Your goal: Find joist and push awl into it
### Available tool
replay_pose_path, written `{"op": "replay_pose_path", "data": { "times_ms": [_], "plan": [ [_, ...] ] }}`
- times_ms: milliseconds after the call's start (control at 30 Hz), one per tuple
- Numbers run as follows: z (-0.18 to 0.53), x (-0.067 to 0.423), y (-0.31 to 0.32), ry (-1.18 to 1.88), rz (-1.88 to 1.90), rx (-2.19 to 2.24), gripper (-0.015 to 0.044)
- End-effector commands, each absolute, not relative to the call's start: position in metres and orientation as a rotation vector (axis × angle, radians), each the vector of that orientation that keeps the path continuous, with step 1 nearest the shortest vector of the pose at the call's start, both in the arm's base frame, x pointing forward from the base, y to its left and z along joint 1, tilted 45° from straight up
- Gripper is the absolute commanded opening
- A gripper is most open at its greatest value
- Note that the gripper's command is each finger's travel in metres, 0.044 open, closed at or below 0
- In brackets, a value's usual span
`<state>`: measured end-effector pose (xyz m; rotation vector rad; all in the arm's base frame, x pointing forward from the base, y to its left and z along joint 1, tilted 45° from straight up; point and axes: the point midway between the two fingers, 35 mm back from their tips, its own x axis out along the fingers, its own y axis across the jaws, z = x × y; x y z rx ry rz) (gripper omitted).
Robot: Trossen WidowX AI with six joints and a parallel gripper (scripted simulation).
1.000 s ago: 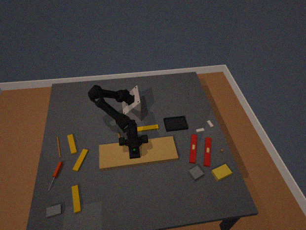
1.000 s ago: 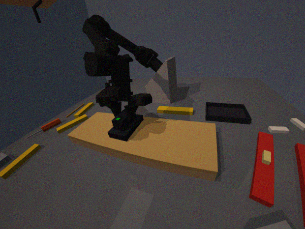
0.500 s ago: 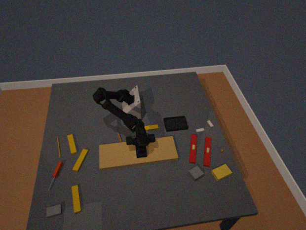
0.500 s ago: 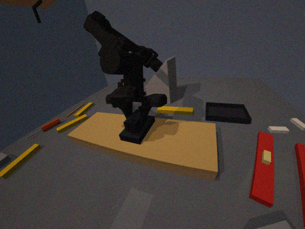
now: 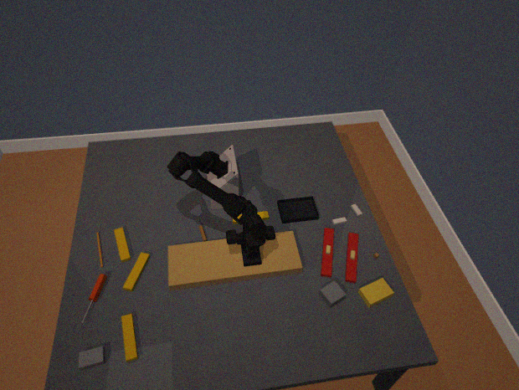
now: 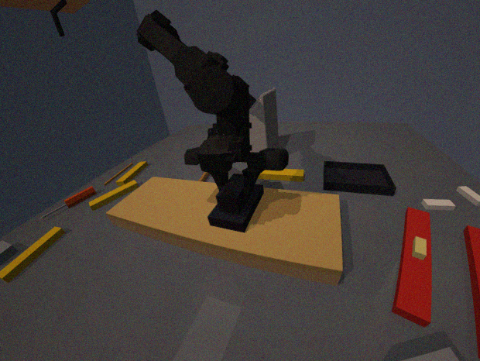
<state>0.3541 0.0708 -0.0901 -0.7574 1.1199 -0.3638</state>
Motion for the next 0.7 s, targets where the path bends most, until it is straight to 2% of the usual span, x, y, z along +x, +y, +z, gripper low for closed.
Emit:
{"op": "replay_pose_path", "data": {
  "times_ms": [0, 667],
  "plan": [
    [-0.103, 0.351, 0.084, 1.124, -0.354, -0.758, 0.0000],
    [-0.146, 0.344, 0.129, 1.124, -0.352, -0.754, 0.0000]
  ]
}}
